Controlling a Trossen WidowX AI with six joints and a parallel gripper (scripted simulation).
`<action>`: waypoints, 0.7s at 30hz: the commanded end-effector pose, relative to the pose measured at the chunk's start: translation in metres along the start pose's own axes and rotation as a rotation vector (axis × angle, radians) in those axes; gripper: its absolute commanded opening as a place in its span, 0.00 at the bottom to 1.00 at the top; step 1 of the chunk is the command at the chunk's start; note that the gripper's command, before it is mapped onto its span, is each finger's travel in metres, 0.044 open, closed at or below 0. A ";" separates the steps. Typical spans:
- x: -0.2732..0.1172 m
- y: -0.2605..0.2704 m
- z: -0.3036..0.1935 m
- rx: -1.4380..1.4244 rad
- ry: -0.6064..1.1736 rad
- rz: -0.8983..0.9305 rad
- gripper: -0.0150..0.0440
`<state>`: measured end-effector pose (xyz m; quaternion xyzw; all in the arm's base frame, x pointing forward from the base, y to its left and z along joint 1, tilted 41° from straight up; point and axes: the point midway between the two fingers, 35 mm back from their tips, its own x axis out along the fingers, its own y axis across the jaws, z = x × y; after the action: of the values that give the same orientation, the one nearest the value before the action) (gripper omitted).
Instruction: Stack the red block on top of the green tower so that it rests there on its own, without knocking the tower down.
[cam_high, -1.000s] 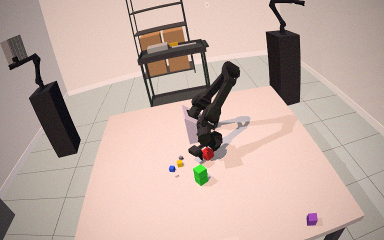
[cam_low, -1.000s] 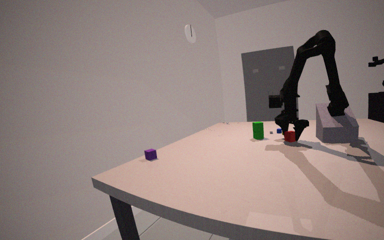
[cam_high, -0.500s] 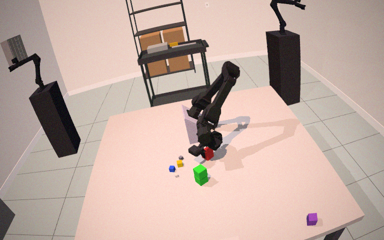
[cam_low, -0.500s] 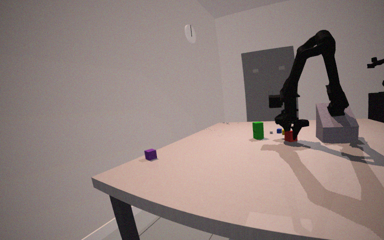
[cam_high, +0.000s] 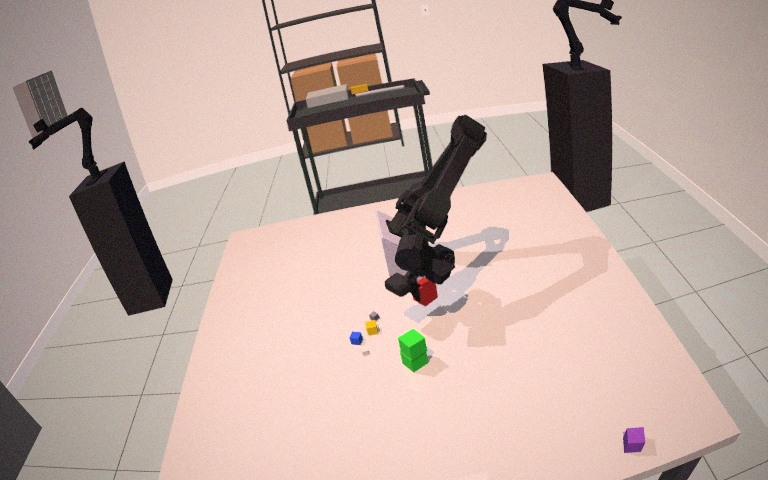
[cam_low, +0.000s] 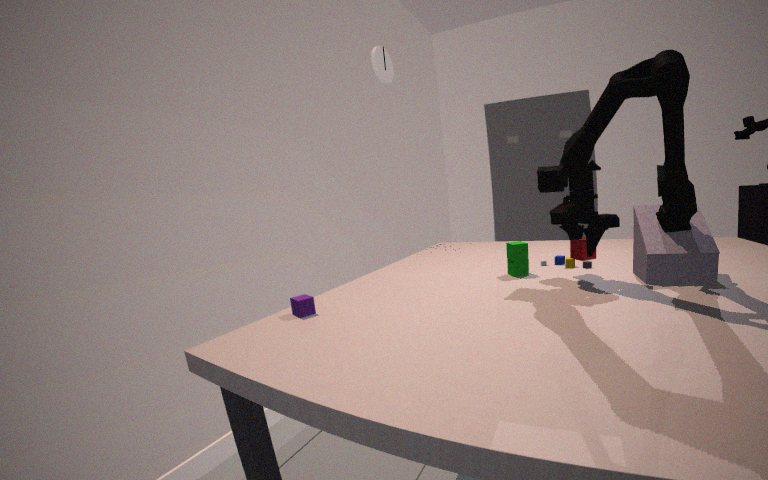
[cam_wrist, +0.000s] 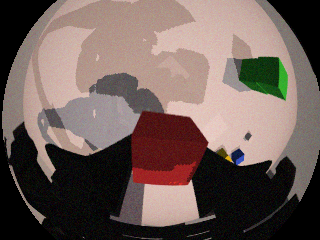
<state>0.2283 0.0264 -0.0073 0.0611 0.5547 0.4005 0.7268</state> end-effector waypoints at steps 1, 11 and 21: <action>-0.019 -0.001 0.000 -0.005 0.001 -0.005 0.25; -0.061 -0.001 0.000 -0.004 0.003 -0.006 0.25; -0.064 -0.001 0.001 -0.005 0.003 -0.006 0.25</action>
<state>0.2249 -0.0135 0.0394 0.0605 0.5546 0.3994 0.7275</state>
